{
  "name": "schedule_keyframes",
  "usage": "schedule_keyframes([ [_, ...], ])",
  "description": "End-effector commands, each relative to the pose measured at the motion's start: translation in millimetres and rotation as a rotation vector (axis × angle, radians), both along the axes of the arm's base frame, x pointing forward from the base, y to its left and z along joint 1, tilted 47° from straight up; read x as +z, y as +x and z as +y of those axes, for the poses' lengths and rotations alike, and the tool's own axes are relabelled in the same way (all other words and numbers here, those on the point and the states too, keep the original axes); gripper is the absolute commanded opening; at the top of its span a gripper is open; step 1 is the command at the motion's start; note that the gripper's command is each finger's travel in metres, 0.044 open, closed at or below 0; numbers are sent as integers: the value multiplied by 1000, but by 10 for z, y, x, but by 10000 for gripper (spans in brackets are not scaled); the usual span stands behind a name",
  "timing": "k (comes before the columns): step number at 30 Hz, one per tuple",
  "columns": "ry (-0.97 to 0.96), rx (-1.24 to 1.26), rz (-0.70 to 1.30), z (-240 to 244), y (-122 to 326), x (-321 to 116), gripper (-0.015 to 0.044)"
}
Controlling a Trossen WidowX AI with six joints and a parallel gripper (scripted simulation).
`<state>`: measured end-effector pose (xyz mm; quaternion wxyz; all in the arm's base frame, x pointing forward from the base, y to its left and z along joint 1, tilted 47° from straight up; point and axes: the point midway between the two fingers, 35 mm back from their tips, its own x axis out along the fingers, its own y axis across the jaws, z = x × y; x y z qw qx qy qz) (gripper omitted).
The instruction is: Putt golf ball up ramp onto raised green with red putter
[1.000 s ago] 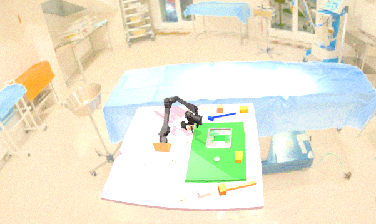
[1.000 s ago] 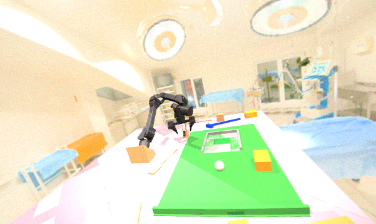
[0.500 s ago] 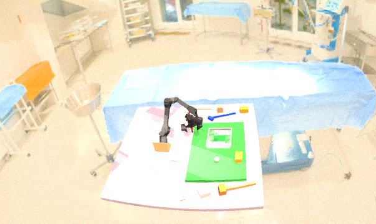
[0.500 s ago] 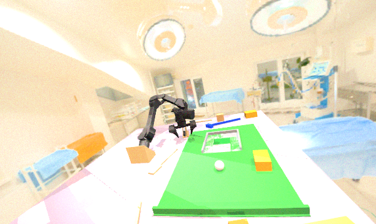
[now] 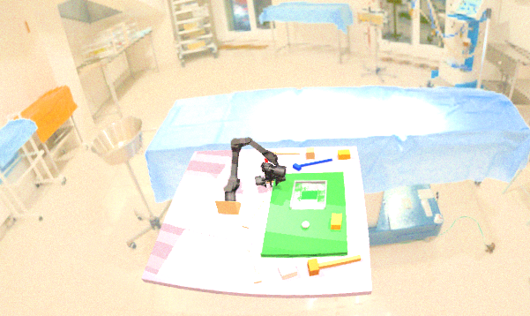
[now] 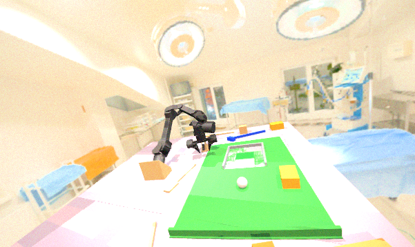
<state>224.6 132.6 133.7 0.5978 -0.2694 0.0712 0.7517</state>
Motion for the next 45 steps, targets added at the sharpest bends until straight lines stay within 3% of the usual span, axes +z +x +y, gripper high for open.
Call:
schedule_keyframes([
  [1, 0, 1, -1, -1, 0, 2, 204],
  [7, 0, 1, -1, -1, 0, 2, 46],
  [13, -1, 0, -3, -8, 2, 8, 0],
  [33, -79, -167, -125, -708, -11, 695, 0],
  [45, -131, -295, 93, -990, 329, 454, 0],
])
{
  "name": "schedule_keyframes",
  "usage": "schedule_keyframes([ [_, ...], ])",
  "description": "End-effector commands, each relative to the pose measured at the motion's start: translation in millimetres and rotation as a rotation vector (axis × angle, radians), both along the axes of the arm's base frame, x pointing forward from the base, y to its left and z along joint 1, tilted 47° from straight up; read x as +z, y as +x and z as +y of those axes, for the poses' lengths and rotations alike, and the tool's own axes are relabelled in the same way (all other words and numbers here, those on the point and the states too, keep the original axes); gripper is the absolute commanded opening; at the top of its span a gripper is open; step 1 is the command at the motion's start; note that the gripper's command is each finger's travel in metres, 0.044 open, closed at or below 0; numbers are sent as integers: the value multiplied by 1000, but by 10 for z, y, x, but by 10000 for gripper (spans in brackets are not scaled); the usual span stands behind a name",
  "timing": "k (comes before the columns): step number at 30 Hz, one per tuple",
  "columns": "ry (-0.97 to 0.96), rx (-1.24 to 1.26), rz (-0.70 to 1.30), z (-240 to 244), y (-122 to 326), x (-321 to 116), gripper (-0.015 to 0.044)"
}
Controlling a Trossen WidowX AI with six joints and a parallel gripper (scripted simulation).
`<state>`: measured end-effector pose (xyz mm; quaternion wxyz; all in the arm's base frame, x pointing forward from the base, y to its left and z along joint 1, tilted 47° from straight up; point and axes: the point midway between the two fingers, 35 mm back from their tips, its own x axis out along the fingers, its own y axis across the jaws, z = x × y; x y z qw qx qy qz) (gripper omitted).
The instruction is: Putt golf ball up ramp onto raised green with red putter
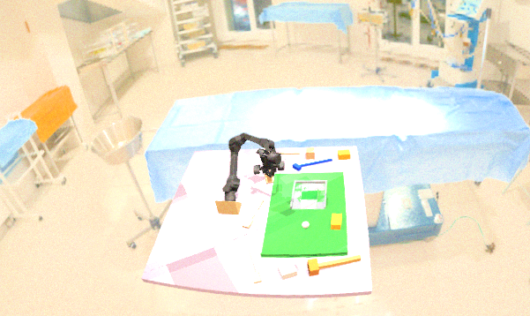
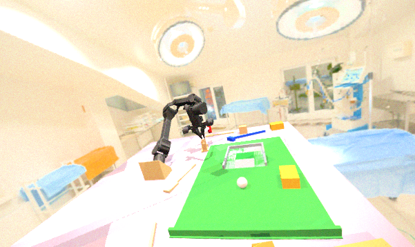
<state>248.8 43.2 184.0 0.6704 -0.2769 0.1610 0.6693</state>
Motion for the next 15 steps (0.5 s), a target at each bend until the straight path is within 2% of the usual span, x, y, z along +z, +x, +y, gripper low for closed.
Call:
schedule_keyframes([
  [1, -13, -58, 71, -133, 117, -72, 0],
  [15, -58, -278, 357, -687, 473, -455, 0],
])
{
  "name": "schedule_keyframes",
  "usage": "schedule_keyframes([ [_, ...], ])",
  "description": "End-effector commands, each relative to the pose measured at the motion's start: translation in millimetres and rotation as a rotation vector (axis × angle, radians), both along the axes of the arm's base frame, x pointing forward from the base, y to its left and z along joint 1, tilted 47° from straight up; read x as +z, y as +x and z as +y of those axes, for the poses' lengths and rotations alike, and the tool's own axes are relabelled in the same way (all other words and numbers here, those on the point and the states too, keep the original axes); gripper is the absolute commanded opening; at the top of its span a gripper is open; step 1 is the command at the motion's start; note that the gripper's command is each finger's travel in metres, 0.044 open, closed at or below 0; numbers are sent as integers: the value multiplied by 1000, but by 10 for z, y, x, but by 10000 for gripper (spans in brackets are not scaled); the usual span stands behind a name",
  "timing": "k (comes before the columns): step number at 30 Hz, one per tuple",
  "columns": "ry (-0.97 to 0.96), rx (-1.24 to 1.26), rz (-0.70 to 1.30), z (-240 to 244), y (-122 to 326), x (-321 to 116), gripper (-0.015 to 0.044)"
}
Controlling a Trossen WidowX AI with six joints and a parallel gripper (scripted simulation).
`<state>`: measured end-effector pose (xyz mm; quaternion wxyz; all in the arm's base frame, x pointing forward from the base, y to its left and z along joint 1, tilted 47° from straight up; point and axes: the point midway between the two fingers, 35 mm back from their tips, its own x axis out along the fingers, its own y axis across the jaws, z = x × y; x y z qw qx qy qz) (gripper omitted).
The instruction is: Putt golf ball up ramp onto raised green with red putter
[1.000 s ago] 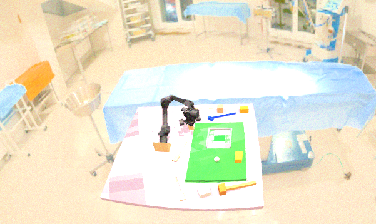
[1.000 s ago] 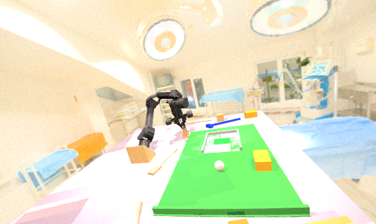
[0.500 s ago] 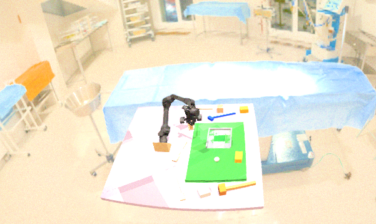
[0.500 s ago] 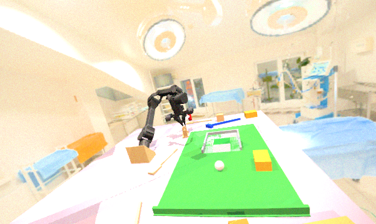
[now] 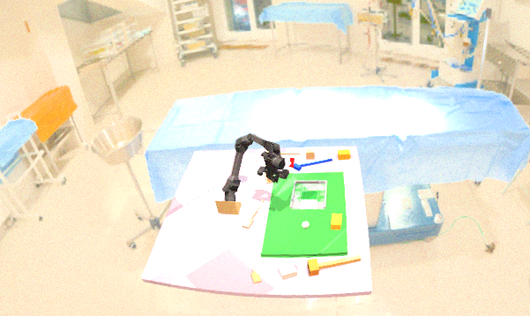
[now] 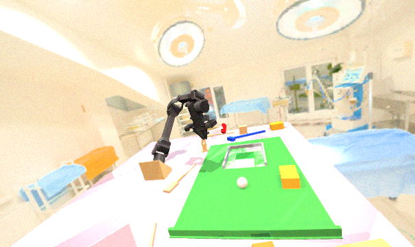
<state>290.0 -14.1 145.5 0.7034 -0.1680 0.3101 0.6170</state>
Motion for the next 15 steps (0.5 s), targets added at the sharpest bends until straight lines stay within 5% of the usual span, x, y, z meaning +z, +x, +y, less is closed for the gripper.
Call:
schedule_keyframes([
  [1, -9, -61, 69, -155, 81, -101, 0],
  [15, -37, -287, 353, -745, 273, -586, 0],
])
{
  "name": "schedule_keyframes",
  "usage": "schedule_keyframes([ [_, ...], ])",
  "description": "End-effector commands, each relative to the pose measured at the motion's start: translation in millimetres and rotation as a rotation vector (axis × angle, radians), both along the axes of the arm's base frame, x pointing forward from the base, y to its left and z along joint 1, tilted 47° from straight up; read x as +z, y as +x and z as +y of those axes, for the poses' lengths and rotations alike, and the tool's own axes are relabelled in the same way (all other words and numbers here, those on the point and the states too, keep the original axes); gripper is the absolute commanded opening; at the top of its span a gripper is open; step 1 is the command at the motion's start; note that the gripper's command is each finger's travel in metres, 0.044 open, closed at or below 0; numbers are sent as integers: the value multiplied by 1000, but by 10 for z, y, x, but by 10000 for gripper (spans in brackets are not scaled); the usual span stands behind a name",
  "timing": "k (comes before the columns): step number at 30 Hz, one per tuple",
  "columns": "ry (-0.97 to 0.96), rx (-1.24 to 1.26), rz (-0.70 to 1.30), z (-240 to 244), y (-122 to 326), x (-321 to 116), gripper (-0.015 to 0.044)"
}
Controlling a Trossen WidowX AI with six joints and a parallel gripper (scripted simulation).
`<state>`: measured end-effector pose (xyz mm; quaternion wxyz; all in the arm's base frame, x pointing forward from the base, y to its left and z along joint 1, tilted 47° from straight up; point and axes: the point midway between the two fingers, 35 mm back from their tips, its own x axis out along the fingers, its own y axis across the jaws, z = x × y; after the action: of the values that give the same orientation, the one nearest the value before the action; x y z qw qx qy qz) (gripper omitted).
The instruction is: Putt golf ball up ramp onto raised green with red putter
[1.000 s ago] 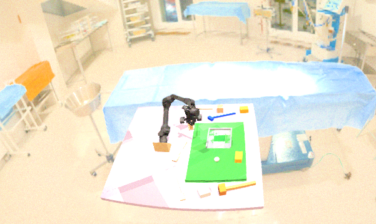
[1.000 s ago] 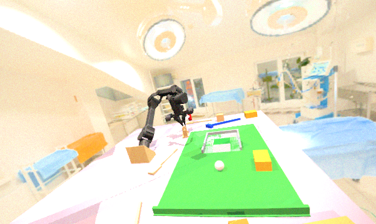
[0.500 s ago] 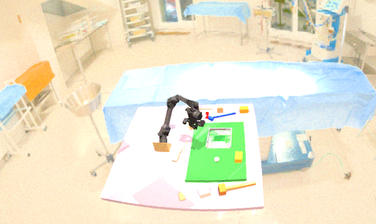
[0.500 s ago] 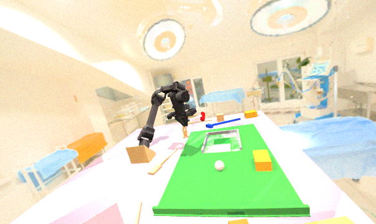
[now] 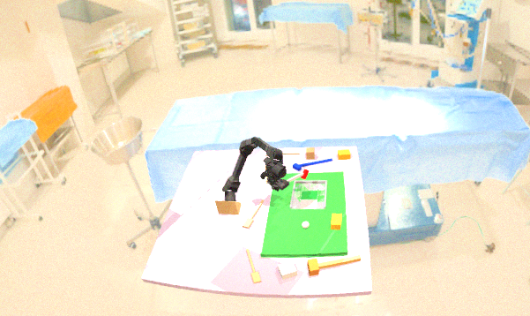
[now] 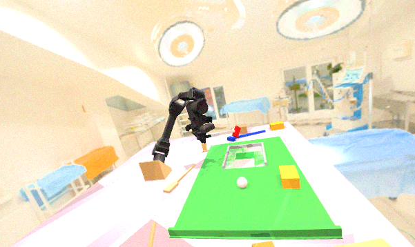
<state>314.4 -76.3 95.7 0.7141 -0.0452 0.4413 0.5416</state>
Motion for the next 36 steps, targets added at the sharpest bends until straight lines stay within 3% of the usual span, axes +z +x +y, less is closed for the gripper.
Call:
schedule_keyframes([
  [1, -8, -62, 67, -165, 36, -127, 0],
  [31, -46, -541, 662, -1306, -169, -1466, 0],
  [36, -47, -564, 691, -1347, -199, -1543, 0],
])
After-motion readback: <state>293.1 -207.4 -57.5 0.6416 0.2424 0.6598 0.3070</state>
